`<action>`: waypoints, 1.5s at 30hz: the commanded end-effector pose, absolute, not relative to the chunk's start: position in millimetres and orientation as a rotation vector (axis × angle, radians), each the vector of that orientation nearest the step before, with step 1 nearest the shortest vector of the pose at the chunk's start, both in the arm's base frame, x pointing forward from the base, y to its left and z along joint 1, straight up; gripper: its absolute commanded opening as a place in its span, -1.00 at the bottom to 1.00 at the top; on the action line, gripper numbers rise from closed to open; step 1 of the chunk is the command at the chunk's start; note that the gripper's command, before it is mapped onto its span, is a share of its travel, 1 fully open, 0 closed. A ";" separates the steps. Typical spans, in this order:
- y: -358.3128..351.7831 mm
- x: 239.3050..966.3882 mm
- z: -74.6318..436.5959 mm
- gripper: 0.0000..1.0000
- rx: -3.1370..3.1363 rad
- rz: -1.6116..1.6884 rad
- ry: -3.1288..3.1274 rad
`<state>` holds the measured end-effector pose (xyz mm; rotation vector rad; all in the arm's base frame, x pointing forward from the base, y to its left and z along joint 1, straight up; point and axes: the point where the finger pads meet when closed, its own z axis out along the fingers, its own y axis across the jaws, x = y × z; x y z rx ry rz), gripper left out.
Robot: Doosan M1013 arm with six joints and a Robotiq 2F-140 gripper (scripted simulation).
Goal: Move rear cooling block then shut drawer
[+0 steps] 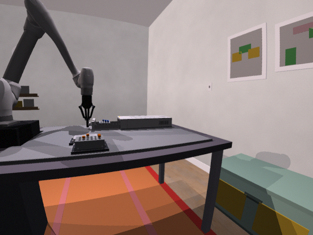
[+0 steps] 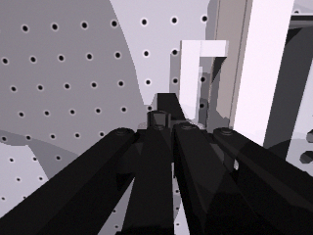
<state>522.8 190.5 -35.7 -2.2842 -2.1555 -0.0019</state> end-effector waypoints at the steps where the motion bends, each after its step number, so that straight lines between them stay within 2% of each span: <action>1: 190.5 527.1 -35.2 -0.80 -2.285 -0.004 -2.155; 45: 187.5 578.8 -35.1 -0.80 -2.285 -0.004 -2.155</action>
